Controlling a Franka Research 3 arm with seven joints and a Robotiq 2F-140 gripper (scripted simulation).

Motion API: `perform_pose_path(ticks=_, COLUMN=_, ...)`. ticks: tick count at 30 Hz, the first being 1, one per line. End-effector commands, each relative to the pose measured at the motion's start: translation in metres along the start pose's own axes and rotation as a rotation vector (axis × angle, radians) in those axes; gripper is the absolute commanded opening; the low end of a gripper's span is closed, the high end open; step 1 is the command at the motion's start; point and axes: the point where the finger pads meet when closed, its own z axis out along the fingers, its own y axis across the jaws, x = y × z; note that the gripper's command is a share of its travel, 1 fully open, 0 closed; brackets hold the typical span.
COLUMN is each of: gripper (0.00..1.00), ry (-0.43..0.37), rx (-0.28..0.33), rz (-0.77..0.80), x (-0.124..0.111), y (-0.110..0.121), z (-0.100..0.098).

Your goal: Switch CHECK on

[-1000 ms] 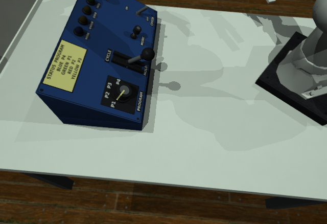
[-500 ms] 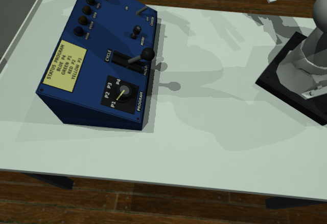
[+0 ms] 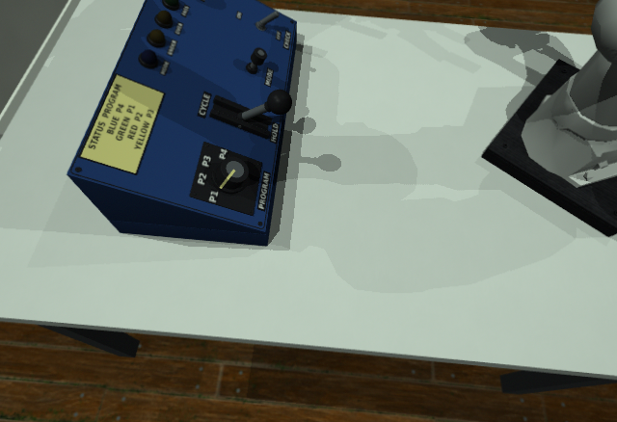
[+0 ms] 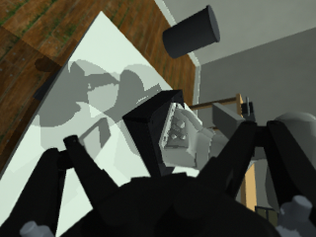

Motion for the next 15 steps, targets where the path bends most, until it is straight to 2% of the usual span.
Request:
perform_pose_path(ticks=1, gripper=1.00, ry=0.132, rx=0.160, rz=0.010, x=0.028, y=-0.032, z=-0.024)
perform_pose_path(ticks=2, gripper=1.00, ry=0.213, rx=0.240, rz=0.005, x=0.042, y=-0.043, z=-0.042)
perform_pose_path(ticks=4, gripper=1.00, ry=0.218, rx=0.245, rz=0.005, x=0.042, y=-0.043, z=-0.042)
perform_pose_path(ticks=5, gripper=1.00, ry=0.309, rx=0.336, rz=-0.006, x=0.054, y=-0.053, z=-0.065)
perform_pose_path(ticks=7, gripper=1.00, ry=0.309, rx=0.336, rz=-0.006, x=0.054, y=-0.053, z=-0.065)
perform_pose_path(ticks=8, gripper=1.00, ry=0.404, rx=0.430, rz=-0.023, x=0.063, y=-0.061, z=-0.091)
perform_pose_path(ticks=12, gripper=1.00, ry=0.404, rx=0.430, rz=-0.023, x=0.063, y=-0.061, z=-0.091)
perform_pose_path(ticks=13, gripper=1.00, ry=0.502, rx=0.528, rz=-0.048, x=0.067, y=-0.068, z=-0.122)
perform_pose_path(ticks=14, gripper=1.00, ry=0.502, rx=0.528, rz=-0.048, x=0.067, y=-0.068, z=-0.122)
perform_pose_path(ticks=15, gripper=1.00, ry=0.589, rx=0.613, rz=-0.077, x=0.067, y=-0.074, z=-0.155)
